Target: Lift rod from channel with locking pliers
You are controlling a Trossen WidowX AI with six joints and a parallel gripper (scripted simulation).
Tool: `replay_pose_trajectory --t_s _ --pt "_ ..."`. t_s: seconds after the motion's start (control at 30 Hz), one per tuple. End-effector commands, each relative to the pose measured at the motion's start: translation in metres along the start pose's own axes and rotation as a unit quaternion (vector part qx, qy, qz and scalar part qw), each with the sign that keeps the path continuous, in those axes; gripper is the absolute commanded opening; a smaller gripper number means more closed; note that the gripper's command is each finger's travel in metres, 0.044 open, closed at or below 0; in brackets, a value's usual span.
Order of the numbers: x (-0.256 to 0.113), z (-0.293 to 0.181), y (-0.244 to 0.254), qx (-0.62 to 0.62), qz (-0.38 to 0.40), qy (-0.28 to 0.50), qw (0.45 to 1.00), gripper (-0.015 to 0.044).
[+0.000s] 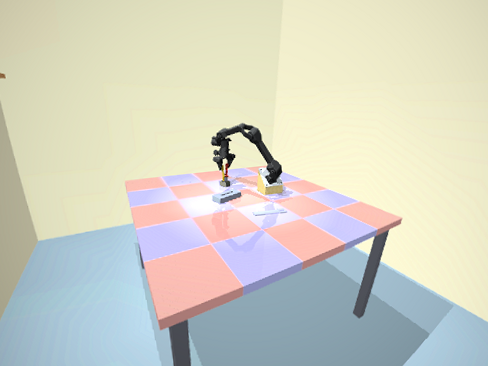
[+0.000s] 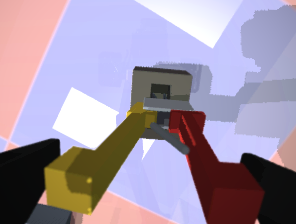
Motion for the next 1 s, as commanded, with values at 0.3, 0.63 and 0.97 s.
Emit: replay_pose_trajectory --t_s 0.3,0.63,0.97 --pt "0.022 0.0 0.0 0.004 0.002 0.002 1.0 0.044" --pt "0.024 -0.001 0.0 0.004 0.002 0.002 1.0 0.0432" --pt "0.024 -0.001 0.0 0.004 0.002 0.002 1.0 0.0419"
Point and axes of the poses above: the point midway between the two fingers, 35 mm back from their tips, its own x axis out along the fingers, its own y axis across the jaws, z = x × y, the point moved 7 cm from there along -x, back along the fingers, and after that the axes turned 11 degrees about x, right-handed, at the moved point
